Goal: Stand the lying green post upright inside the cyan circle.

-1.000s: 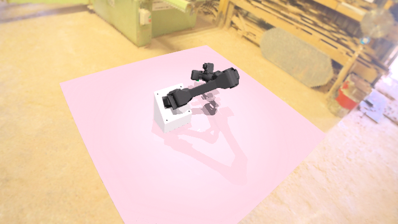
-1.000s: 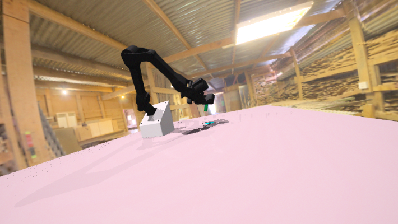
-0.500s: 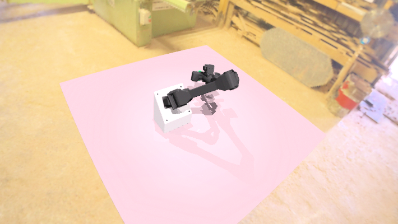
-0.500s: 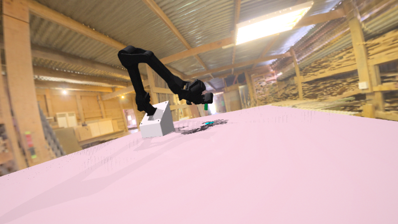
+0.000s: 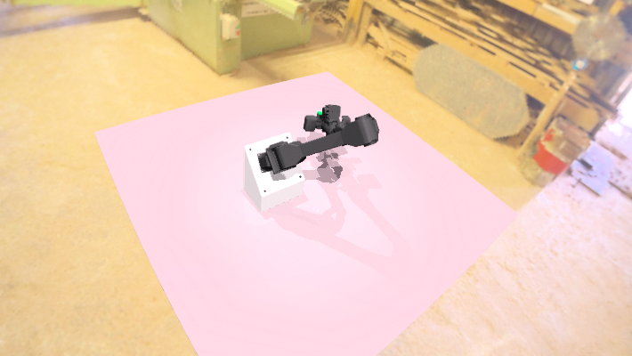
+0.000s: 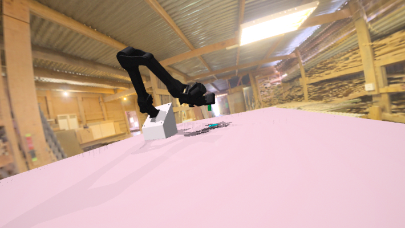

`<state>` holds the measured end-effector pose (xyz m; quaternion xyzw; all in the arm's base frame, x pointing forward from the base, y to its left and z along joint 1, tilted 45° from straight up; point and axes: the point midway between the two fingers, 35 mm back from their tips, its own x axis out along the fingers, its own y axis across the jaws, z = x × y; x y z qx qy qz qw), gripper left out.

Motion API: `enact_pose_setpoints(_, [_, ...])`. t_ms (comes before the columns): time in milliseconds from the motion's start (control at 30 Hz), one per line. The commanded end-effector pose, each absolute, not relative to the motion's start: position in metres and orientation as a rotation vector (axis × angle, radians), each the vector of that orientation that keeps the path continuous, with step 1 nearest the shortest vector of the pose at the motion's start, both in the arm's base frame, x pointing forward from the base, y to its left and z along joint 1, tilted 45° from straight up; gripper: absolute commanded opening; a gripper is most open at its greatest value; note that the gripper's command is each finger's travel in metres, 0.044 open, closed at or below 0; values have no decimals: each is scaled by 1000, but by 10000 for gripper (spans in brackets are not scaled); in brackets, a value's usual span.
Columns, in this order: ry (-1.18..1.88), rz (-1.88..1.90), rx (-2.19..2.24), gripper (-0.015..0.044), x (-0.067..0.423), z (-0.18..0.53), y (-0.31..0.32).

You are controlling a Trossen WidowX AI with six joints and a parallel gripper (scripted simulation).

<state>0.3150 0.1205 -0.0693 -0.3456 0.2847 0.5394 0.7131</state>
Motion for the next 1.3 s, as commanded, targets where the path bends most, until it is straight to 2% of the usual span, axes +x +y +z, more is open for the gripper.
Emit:
enact_pose_setpoints(0, [578, 1198, -772, 23, 315, -62, 120])
enact_pose_setpoints(1000, [493, 1203, -776, 23, 313, -55, 117])
enact_pose_setpoints(1267, [500, 1204, -781, 23, 318, -78, 94])
